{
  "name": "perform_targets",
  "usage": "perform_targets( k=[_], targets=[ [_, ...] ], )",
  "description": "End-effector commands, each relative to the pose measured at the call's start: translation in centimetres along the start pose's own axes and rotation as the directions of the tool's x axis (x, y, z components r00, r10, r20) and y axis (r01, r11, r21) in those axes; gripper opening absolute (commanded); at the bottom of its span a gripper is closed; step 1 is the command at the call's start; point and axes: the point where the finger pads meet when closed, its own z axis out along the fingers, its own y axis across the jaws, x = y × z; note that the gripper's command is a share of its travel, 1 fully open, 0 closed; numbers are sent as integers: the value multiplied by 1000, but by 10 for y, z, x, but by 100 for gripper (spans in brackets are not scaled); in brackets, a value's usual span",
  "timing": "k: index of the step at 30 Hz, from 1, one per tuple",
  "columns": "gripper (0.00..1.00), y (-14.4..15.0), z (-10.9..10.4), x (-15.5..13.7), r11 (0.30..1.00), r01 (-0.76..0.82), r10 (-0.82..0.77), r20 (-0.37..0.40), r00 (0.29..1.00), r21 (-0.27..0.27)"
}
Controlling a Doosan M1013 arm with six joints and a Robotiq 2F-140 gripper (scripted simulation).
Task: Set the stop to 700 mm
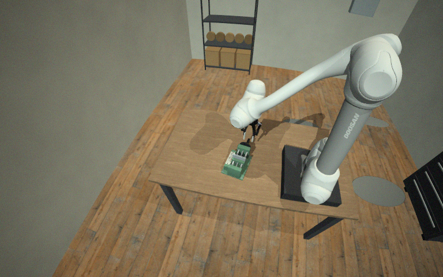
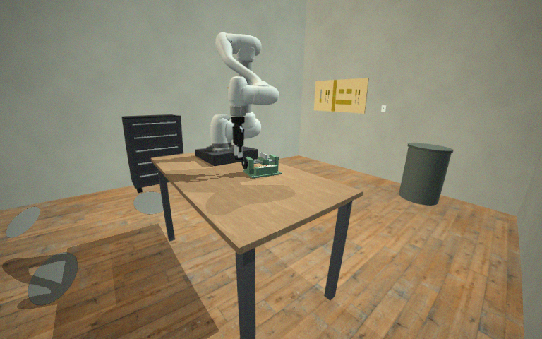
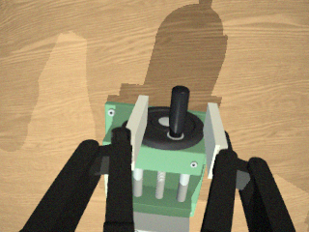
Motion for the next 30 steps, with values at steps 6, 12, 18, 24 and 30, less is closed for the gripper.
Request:
perform_targets(
  k=[6,12,18,24,30],
  targets=[
    [33,0,-68,0,1000,0,0,1,1000,-3],
    [33,0,-71,0,1000,0,0,1,1000,-3],
    [33,0,-71,0,1000,0,0,1,1000,-3],
    [33,-1,-71,-3,1000,0,0,1,1000,-3],
    [33,-31,-71,-66,1000,0,0,1,1000,-3]
  ],
)
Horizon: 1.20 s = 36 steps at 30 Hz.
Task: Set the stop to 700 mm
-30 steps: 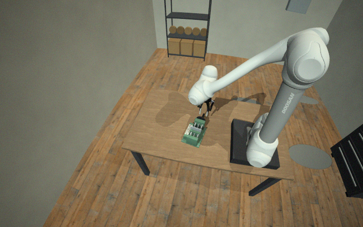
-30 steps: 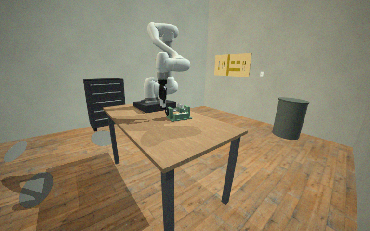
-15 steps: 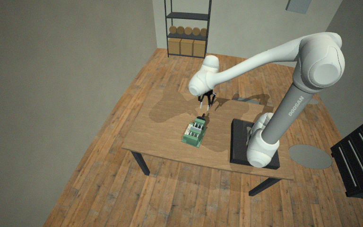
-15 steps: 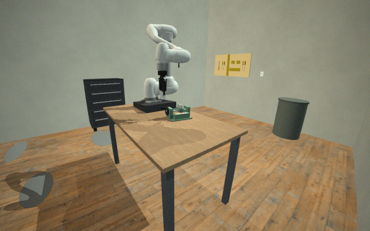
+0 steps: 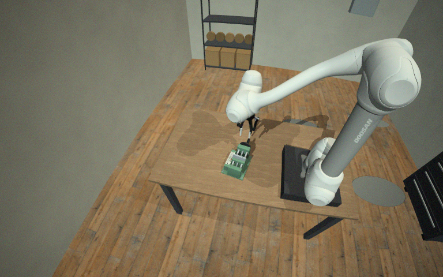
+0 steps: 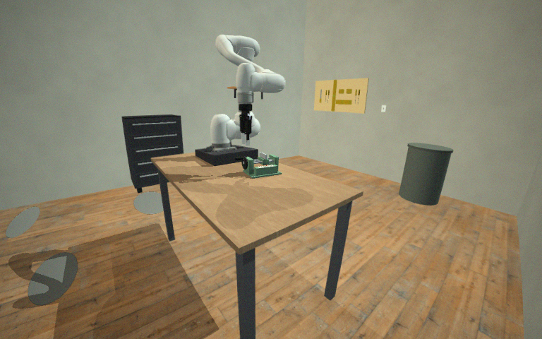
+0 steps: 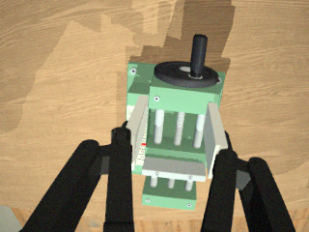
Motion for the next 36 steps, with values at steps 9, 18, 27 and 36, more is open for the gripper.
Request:
perform_targets(
  k=[9,18,27,36],
  targets=[
    [33,-28,1,-58,1000,-7,7,1,1000,2],
    [33,-28,29,-58,1000,-7,7,1,1000,2],
    [33,-28,29,-58,1000,-7,7,1,1000,2],
    [33,-28,29,-58,1000,-7,7,1,1000,2]
  ],
)
